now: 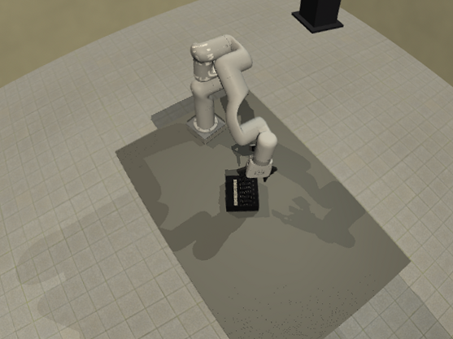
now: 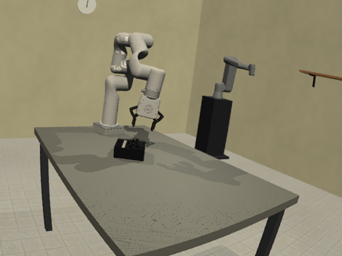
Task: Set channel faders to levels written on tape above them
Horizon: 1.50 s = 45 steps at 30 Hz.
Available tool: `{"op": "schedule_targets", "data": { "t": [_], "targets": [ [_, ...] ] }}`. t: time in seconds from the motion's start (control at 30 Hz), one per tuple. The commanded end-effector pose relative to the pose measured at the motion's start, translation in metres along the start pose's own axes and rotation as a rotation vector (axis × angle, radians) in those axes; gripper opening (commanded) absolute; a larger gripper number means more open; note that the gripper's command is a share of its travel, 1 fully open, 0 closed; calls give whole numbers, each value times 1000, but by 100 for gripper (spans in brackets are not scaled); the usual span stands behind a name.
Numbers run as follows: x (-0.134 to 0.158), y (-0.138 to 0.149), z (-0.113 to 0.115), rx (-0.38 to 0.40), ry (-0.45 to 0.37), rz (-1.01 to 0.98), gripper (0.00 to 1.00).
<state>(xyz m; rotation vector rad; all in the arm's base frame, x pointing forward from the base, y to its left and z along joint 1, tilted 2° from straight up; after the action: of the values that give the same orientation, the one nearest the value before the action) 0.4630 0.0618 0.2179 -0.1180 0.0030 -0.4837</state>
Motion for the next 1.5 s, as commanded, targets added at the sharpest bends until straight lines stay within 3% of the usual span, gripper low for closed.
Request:
{"op": "schedule_targets", "data": {
  "t": [0.0, 0.2, 0.27, 0.3, 0.77, 1.47],
  "targets": [
    [0, 19, -9, -21, 10, 277, 100],
    [-3, 33, -17, -55, 15, 567, 100],
    [-3, 33, -17, -55, 15, 567, 100],
    [-4, 36, -18, -71, 20, 708, 100],
    [-6, 44, -20, -124, 70, 1339, 100],
    [-6, 44, -20, -123, 78, 1391, 100]
  ]
}}
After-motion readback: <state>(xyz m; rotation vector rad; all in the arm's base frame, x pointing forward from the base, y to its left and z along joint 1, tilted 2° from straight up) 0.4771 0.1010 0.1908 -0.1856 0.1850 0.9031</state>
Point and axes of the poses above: the point where the finger pads meet when closed, its own z axis back along the fingers, its own y axis across the jaws, x = y × z, the point moved 10 cm from there along z, back along the fingers, and after that the axes turned 12 degrees about -z, right-handed, at the moved point
